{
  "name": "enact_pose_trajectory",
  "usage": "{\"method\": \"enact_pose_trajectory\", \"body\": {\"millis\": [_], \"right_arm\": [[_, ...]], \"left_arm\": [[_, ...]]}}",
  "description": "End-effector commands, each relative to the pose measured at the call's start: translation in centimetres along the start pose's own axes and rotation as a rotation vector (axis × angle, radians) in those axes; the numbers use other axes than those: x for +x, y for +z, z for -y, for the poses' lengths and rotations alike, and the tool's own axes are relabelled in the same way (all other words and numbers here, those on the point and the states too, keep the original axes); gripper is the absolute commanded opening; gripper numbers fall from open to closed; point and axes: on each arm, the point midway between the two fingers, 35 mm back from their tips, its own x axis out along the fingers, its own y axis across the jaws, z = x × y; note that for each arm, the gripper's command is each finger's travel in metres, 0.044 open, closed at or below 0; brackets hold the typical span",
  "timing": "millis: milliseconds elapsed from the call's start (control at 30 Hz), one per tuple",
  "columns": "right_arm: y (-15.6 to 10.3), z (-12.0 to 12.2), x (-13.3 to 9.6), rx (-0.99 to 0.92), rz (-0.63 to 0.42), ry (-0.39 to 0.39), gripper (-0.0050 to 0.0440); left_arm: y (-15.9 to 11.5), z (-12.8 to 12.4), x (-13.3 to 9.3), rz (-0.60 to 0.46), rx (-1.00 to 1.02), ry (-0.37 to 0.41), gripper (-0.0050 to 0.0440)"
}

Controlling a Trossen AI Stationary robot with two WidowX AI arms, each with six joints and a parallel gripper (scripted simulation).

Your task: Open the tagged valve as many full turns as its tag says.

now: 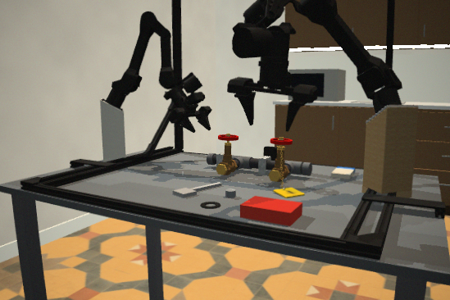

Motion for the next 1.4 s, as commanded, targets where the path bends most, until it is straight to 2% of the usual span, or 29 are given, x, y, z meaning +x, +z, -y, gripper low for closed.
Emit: {"method": "enact_pose_trajectory", "body": {"millis": [0,200,367,433,500,667,833,1100,1200,1367], "right_arm": [[0.0,0.0,0.0,0.000,0.000,0.000,0.0400],[0.0,0.0,0.0,0.000,0.000,0.000,0.0400],[0.0,0.0,0.0,0.000,0.000,0.000,0.0400],[0.0,0.0,0.0,0.000,0.000,0.000,0.0400],[0.0,0.0,0.0,0.000,0.000,0.000,0.0400],[0.0,0.0,0.0,0.000,0.000,0.000,0.0400],[0.0,0.0,0.0,0.000,0.000,0.000,0.0400],[0.0,0.0,0.0,0.000,0.000,0.000,0.0400],[0.0,0.0,0.0,0.000,0.000,0.000,0.0400],[0.0,0.0,0.0,0.000,0.000,0.000,0.0400]], "left_arm": [[0.9,-0.7,0.1,-0.005,-0.017,-0.010,0.0400],[9.2,-5.9,0.9,-0.062,-0.156,-0.075,0.0400],[15.8,-7.7,1.8,-0.106,-0.258,-0.089,0.0400],[18.4,-8.0,2.1,-0.121,-0.299,-0.088,0.0400],[18.4,-8.0,2.1,-0.121,-0.299,-0.088,0.0400],[25.4,-7.5,3.1,-0.150,-0.417,-0.065,0.0400],[30.1,-6.1,3.7,-0.154,-0.523,-0.034,0.0400],[30.1,-6.0,3.9,-0.157,-0.541,-0.029,0.0400],[28.6,-5.8,4.9,-0.176,-0.612,-0.013,0.0400],[24.8,-4.9,7.5,-0.226,-0.813,0.041,0.0400]]}}
